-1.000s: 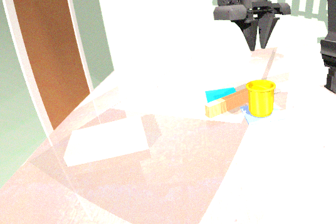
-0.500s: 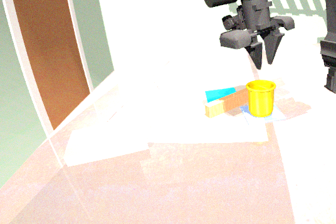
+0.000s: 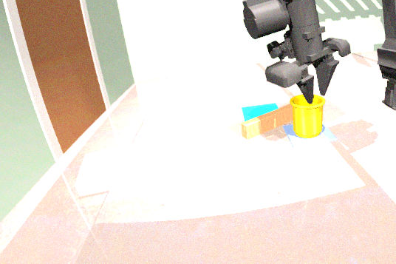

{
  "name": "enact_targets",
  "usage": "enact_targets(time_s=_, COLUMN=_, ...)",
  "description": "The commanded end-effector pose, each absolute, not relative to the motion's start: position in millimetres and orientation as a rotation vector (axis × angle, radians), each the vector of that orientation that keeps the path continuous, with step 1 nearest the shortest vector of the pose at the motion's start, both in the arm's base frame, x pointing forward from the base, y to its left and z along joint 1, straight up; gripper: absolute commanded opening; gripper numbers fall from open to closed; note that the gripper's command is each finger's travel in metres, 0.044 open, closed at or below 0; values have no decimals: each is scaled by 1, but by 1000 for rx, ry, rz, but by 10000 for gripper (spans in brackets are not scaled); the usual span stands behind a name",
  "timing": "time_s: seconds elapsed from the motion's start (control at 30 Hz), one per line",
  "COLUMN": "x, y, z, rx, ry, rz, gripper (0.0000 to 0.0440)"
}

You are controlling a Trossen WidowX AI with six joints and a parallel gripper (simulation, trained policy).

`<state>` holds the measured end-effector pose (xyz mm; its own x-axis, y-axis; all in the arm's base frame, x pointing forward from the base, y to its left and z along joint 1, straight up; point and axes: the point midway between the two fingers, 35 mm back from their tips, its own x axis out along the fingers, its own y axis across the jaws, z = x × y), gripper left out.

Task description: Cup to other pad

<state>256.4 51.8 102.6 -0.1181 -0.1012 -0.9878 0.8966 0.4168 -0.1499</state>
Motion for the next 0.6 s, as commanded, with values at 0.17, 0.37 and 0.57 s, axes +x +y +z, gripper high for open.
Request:
enact_targets(time_s=0.17, x=252, y=52, z=70, rx=711, ry=1457, rz=-1002, gripper=175)
enact_targets(time_s=0.37, x=252, y=51, z=56, rx=678, ry=1464, rz=-960, gripper=80)
enact_targets(time_s=0.57, x=255, y=49, z=61, rx=673, ry=1453, rz=-930, gripper=19)
